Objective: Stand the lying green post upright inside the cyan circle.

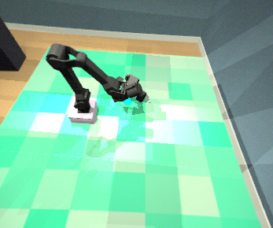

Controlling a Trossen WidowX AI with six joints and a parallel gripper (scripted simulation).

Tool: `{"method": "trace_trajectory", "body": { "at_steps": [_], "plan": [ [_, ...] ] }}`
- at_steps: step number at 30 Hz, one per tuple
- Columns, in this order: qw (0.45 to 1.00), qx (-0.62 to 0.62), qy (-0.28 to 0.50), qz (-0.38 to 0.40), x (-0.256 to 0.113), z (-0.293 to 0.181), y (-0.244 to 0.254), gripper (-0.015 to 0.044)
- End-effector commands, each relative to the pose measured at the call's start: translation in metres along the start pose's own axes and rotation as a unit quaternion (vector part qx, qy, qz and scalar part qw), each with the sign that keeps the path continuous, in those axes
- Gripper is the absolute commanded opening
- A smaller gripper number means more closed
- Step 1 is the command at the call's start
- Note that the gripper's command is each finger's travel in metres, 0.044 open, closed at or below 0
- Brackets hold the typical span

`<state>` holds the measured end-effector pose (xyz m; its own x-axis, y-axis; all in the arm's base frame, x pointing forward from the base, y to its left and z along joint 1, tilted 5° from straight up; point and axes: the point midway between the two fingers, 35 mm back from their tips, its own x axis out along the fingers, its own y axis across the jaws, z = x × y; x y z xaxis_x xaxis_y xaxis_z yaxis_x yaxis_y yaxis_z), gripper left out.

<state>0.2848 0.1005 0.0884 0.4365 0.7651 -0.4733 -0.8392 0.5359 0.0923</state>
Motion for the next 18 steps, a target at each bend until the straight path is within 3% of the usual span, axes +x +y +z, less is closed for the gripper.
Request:
{"method": "trace_trajectory", "body": {
  "at_steps": [1,18],
  "plan": [
    [1.000,-0.006,-0.016,0.003,-0.003,0.000,0.003,0.0023],
    [0.997,-0.027,-0.067,0.007,-0.014,-0.001,0.007,0.0023]
  ]
}}
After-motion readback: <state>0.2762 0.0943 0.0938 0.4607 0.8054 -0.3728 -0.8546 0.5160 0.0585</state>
